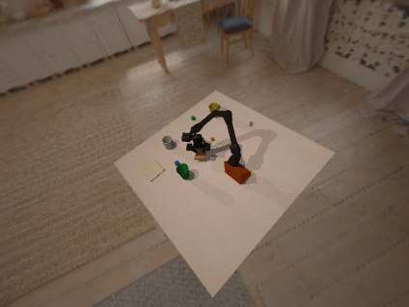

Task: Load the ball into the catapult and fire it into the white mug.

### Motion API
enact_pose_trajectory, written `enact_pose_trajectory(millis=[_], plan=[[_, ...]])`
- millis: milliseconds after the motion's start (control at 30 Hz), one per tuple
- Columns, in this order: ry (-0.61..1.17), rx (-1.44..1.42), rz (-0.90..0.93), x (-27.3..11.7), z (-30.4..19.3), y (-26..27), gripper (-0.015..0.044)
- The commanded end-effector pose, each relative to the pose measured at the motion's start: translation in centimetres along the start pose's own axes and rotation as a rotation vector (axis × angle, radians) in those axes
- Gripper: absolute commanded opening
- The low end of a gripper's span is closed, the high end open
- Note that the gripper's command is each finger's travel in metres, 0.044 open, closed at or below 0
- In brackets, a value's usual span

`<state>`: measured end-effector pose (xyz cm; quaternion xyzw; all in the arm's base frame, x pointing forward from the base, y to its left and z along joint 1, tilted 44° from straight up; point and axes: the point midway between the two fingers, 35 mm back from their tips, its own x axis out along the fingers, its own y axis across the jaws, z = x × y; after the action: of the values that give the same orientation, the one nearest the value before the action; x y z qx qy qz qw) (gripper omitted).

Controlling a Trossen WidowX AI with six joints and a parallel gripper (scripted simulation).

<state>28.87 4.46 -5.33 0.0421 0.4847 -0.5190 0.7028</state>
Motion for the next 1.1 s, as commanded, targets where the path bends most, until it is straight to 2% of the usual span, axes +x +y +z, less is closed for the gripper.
enact_pose_trajectory(millis=[0, 367, 1067], plan=[[-0.011, 0.125, 0.016, -0.5, 0.4, 1.4, 0.0], [-0.011, 0.136, 0.016, -0.3, 0.4, 1.9, 0.0], [-0.012, 0.136, 0.017, 3.1, 0.5, 2.1, 0.0]])
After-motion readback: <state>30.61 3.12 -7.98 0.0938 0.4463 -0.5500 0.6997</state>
